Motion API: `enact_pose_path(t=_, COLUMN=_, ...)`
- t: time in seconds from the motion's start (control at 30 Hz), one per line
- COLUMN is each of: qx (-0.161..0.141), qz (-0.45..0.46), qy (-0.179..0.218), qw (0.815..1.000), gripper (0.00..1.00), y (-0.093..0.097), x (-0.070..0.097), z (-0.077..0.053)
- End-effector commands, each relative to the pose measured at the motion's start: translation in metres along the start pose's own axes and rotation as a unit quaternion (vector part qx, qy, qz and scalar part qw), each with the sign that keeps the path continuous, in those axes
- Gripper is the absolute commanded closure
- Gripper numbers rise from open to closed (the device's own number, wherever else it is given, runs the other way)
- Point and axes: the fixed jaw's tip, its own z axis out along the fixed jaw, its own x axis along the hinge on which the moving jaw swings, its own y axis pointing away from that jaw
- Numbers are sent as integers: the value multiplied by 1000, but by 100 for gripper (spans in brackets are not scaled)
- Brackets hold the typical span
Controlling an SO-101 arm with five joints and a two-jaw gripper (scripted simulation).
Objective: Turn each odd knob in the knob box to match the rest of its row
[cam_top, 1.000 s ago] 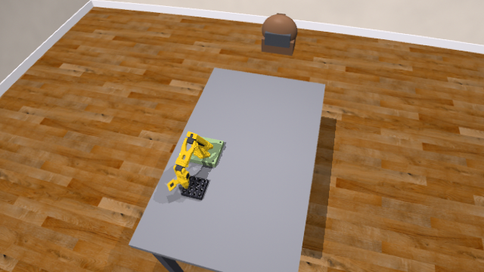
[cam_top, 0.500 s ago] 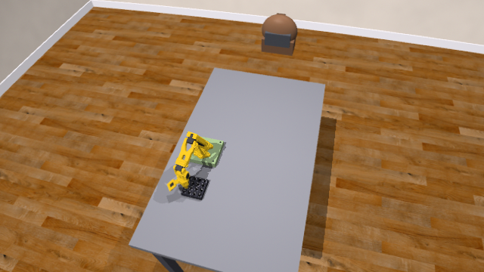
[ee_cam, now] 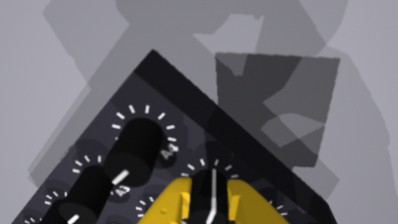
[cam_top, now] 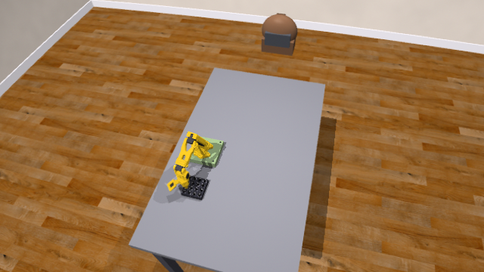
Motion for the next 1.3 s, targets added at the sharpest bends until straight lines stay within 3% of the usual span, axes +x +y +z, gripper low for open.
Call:
enact_pose_path(t=0.0, qx=3, qz=-26, qy=5, qw=1000, gripper=99, y=-3, x=1, z=3)
enact_pose_path(t=0.57, qx=3, qz=-156, qy=5, qw=988, gripper=99, y=-4, x=3, z=3)
enact_pose_path(t=1.27, qx=2, qz=-317, qy=6, qw=948, gripper=99, y=-4, x=5, z=3)
